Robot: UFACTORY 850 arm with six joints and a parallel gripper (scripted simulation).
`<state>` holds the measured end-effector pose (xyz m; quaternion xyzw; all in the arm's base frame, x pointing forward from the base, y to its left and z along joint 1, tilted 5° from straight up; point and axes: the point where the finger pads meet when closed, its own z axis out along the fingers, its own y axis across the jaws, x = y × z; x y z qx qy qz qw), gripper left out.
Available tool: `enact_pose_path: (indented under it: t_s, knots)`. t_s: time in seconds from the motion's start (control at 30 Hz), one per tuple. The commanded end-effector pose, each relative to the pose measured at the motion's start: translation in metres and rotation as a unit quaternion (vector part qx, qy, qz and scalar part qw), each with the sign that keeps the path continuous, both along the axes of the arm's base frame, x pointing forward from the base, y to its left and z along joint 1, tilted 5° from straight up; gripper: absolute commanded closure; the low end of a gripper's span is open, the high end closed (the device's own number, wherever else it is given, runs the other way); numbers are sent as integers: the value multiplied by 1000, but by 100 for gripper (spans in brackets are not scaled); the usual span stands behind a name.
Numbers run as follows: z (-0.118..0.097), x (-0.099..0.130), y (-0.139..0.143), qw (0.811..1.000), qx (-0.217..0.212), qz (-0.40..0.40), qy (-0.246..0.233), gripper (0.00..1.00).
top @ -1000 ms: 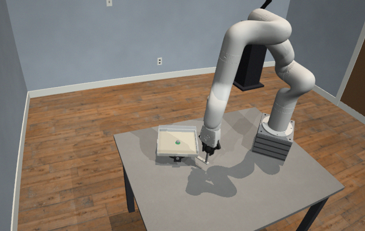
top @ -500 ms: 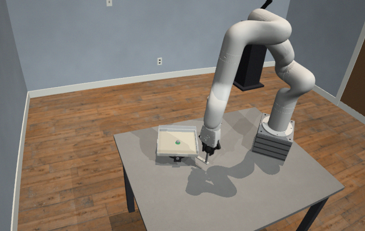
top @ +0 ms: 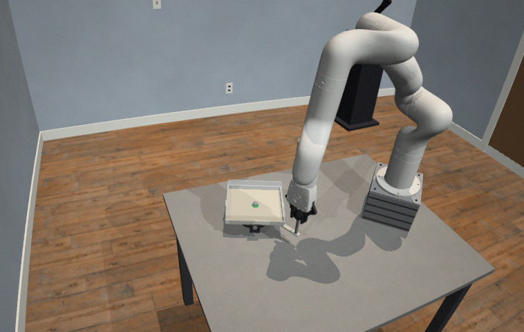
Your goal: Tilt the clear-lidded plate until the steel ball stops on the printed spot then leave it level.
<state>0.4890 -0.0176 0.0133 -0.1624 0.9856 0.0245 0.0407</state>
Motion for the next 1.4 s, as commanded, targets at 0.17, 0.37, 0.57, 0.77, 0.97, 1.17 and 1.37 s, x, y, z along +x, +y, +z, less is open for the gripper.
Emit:
enact_pose_path:
  t_s: [0.17, 0.37, 0.57, 0.77, 0.97, 1.17, 1.37]
  knots:
    - [0, 1, 0, 1000, 0, 0, -1, 39]
    - [0, 1, 0, 1000, 0, 0, -1, 39]
    - [0, 1, 0, 1000, 0, 0, -1, 39]
    - [0, 1, 0, 1000, 0, 0, -1, 39]
    - [0, 1, 0, 1000, 0, 0, -1, 39]
    - [0, 1, 0, 1000, 0, 0, -1, 39]
    - [1, 1, 0, 1000, 0, 0, -1, 39]
